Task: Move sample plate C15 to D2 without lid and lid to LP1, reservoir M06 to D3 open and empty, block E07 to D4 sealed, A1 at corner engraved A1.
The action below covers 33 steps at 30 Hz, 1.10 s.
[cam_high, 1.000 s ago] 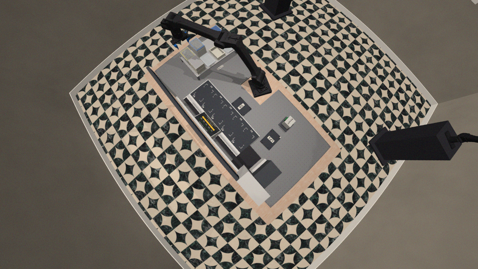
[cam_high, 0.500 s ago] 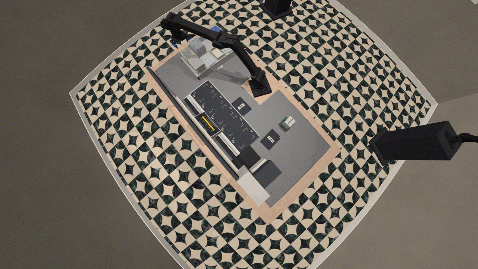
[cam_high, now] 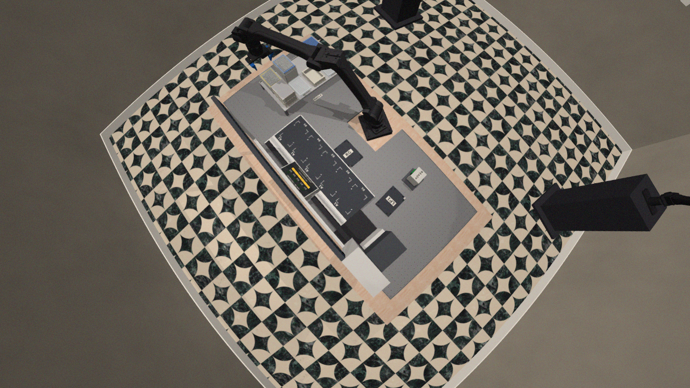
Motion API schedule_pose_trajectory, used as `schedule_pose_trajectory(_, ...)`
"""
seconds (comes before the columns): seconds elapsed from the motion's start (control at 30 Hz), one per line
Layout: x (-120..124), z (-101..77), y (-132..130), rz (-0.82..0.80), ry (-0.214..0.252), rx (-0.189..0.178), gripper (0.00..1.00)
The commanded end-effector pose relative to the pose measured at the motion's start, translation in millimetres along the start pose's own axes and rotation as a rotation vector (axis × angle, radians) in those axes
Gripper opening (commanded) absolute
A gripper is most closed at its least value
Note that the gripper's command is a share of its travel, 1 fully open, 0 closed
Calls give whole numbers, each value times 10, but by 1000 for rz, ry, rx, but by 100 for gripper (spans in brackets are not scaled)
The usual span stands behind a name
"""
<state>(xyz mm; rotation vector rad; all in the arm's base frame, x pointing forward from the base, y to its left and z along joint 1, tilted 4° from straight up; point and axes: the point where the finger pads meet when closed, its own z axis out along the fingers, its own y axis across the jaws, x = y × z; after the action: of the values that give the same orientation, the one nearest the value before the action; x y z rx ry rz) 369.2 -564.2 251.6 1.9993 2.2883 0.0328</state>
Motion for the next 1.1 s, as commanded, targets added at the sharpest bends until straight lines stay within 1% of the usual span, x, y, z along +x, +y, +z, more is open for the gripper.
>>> schedule_pose_trajectory(0.0,-56,-310,61,-11,-56,-28,100)
schedule_pose_trajectory(0.33,-56,-310,61,-11,-56,-29,100)
schedule_pose_trajectory(0.37,57,-186,10,-9,-16,-10,100)
schedule_pose_trajectory(0.4,93,-239,6,-9,-19,-12,100)
schedule_pose_trajectory(0.47,107,-105,11,-8,-2,-4,100)
schedule_pose_trajectory(0.5,81,-45,29,-9,-9,-7,100)
schedule_pose_trajectory(0.53,75,11,29,-8,-1,-4,100)
schedule_pose_trajectory(0.57,26,-109,1,-2,-19,-10,100)
schedule_pose_trajectory(1.07,26,-109,1,-2,-19,-10,100)
